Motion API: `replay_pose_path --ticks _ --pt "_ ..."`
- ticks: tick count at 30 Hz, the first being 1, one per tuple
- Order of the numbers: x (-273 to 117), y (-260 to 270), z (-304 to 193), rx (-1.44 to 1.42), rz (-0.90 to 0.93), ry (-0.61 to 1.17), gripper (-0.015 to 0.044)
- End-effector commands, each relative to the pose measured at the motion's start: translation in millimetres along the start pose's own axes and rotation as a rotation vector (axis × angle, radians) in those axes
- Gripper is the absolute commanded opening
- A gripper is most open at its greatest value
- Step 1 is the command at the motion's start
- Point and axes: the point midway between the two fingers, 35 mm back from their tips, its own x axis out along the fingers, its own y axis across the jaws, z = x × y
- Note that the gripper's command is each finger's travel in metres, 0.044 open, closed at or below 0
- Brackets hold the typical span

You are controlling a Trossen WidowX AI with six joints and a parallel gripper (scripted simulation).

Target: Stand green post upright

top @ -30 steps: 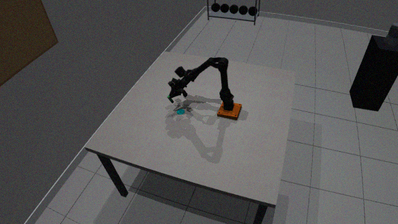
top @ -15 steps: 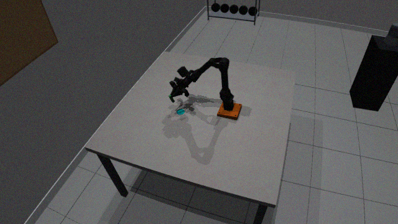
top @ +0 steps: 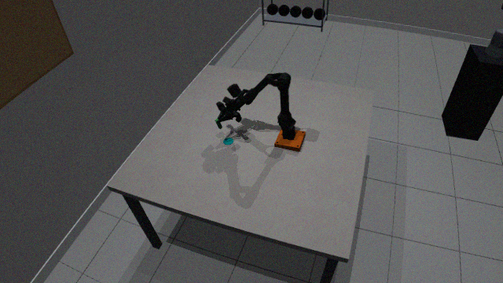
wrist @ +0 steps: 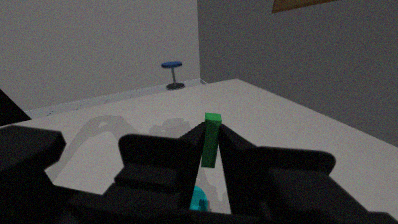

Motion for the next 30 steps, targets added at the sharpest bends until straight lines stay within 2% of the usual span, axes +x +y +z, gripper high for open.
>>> replay_pose_path --ticks 1,30 --pt "-2.6 3.6 -1.1 0.000 0.011 -0.016 0.0023" --pt "-25.7 26.9 -3.1 -0.076 0.070 -0.130 0.0023"
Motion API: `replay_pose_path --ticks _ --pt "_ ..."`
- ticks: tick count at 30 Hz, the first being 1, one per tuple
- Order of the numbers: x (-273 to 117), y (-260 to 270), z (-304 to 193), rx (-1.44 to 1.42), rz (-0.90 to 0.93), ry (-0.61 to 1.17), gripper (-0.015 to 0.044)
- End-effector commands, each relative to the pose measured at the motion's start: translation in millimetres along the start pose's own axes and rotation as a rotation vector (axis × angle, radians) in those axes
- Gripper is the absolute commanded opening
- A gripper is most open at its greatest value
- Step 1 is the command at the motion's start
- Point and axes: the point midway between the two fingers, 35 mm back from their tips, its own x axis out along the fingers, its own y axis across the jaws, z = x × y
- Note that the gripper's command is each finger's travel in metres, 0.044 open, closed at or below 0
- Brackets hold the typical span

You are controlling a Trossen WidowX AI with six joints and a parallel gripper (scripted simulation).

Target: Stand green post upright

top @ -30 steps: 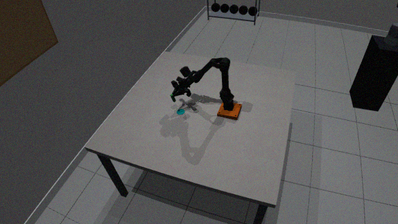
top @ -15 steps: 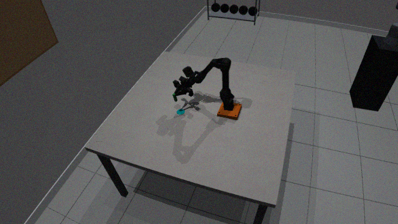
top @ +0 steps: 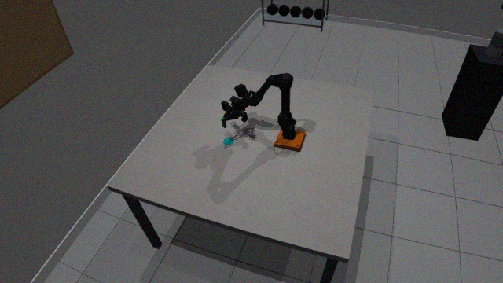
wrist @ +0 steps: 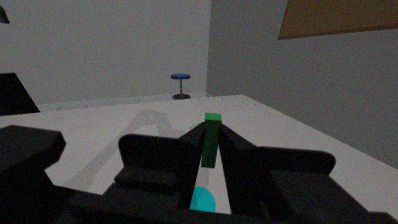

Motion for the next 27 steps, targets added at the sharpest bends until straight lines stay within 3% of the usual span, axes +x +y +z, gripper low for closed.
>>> replay_pose_path --ticks 1,27 --pt "-2.7 4.9 -0.7 -0.002 0.012 -0.013 0.0023" --pt "-3.1 5.6 -14.8 -0.012 0.020 -0.024 0.0023"
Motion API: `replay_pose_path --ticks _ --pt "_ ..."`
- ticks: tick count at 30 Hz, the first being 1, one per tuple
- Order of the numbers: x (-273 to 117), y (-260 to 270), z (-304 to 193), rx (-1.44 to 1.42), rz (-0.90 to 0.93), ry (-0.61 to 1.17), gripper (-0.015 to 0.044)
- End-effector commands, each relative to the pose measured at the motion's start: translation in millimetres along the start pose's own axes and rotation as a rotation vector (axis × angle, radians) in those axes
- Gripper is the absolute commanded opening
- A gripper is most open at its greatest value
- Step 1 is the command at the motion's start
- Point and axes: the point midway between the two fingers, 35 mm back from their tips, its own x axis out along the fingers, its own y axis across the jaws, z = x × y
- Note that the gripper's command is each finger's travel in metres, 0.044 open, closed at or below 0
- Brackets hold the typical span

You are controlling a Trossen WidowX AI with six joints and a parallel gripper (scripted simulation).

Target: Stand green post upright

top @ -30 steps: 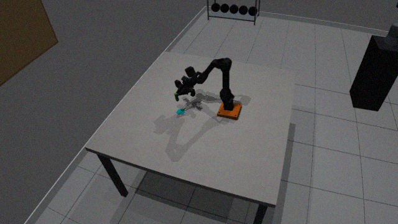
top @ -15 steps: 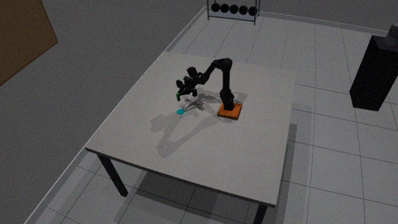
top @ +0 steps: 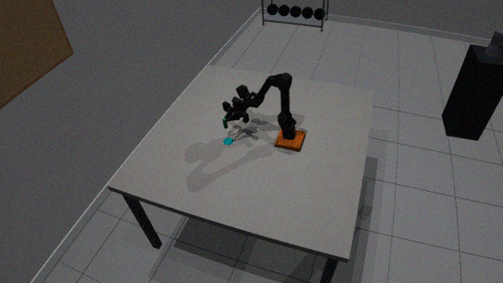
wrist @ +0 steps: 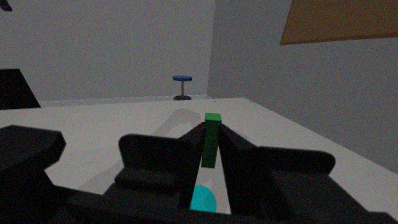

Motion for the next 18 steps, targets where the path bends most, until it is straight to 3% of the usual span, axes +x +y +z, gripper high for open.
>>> replay_pose_path --ticks 1,18 --pt "1.2 0.2 -11.4 0.014 0.005 0.000 0.0023" --pt "5.8 1.2 -64.6 0.014 0.005 0.000 0.0023"
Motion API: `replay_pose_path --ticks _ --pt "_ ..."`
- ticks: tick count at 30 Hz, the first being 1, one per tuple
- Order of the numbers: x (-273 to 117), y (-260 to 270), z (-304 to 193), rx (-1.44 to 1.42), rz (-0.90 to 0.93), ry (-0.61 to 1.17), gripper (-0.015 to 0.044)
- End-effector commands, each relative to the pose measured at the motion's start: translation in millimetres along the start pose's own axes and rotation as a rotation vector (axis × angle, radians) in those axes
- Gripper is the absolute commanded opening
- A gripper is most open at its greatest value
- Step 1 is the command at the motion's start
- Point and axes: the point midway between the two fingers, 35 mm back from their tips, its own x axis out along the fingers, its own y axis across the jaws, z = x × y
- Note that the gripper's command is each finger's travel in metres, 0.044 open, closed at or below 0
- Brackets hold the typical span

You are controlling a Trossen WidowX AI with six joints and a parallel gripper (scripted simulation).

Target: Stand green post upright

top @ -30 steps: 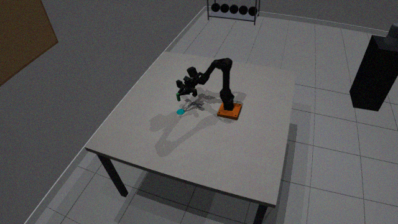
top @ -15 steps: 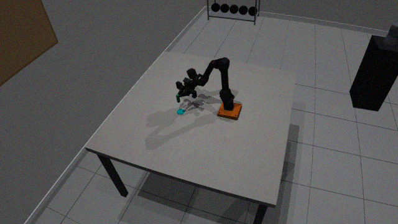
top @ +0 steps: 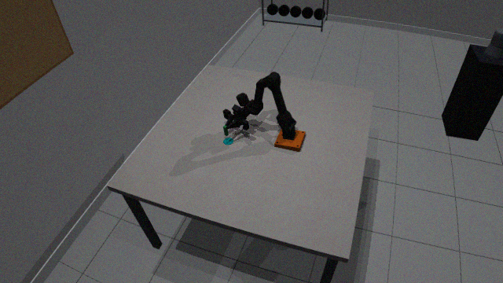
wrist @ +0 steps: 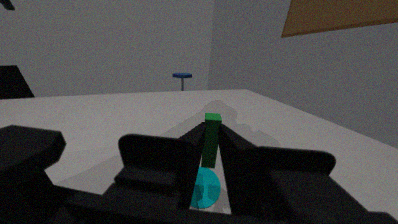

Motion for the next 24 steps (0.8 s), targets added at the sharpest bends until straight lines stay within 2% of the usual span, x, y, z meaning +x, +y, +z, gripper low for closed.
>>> replay_pose_path --ticks 1,16,24 --pt "0.4 3.4 -11.1 0.004 0.006 -0.001 0.0023" --pt "3.5 7.1 -44.7 0.008 0.001 0.001 0.0023" --pt "3.7 7.2 -46.5 0.009 0.000 0.002 0.0023"
